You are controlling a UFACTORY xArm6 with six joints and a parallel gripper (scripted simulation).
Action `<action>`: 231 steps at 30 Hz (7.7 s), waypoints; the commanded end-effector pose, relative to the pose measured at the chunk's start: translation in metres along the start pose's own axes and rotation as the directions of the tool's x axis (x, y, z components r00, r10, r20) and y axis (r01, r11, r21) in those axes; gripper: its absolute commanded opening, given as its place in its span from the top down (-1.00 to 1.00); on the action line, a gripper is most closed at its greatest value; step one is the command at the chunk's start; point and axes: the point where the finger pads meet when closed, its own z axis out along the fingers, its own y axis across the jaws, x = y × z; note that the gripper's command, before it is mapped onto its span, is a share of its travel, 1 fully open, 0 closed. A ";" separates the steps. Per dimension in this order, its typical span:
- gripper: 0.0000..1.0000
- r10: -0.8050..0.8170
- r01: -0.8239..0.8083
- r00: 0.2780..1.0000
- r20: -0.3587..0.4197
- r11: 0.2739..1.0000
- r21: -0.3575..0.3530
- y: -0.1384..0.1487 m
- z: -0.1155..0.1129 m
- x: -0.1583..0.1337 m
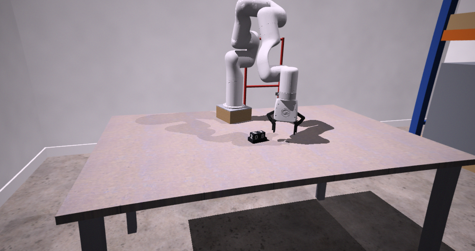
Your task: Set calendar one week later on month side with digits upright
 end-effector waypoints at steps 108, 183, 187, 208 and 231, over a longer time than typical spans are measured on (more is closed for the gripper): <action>-1.00 0.266 -0.266 0.964 0.002 0.964 -0.003 -0.015 -0.015 -0.021; -1.00 1.000 -1.000 0.000 -0.003 0.000 -0.003 -0.095 -0.015 -0.120; -1.00 1.000 -1.000 0.000 -0.003 0.000 -0.003 -0.095 -0.014 -0.120; -1.00 1.000 -1.000 0.000 -0.003 0.000 -0.003 -0.095 -0.002 -0.120; -1.00 1.000 -1.000 0.000 -0.003 0.000 -0.003 -0.095 -0.002 -0.120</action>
